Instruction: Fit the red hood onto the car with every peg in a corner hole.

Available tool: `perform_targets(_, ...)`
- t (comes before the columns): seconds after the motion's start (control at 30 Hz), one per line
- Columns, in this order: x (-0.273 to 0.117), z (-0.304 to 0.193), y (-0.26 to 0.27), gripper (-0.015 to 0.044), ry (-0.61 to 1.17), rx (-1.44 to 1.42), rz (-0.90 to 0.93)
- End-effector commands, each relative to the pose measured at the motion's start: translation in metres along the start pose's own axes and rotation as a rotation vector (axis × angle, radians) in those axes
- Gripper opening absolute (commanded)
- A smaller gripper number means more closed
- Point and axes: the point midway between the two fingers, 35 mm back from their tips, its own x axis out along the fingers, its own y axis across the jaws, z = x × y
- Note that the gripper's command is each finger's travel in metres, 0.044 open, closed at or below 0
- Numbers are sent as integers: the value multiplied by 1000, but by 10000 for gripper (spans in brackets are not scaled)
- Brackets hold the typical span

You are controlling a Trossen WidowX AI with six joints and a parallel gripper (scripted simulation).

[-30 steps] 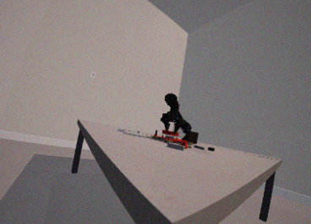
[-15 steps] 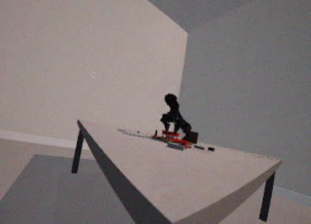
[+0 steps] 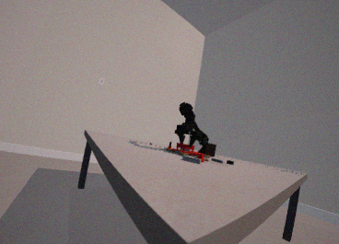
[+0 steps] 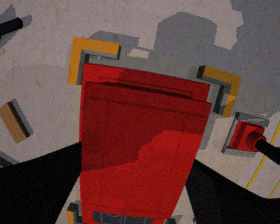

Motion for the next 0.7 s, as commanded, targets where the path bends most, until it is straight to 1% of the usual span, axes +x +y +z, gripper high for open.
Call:
perform_targets(0.0, 3, -1, -1, 0, 0, -6, -6)
perform_targets(0.67, 11, -1, 0, 0, 0, -5, -6)
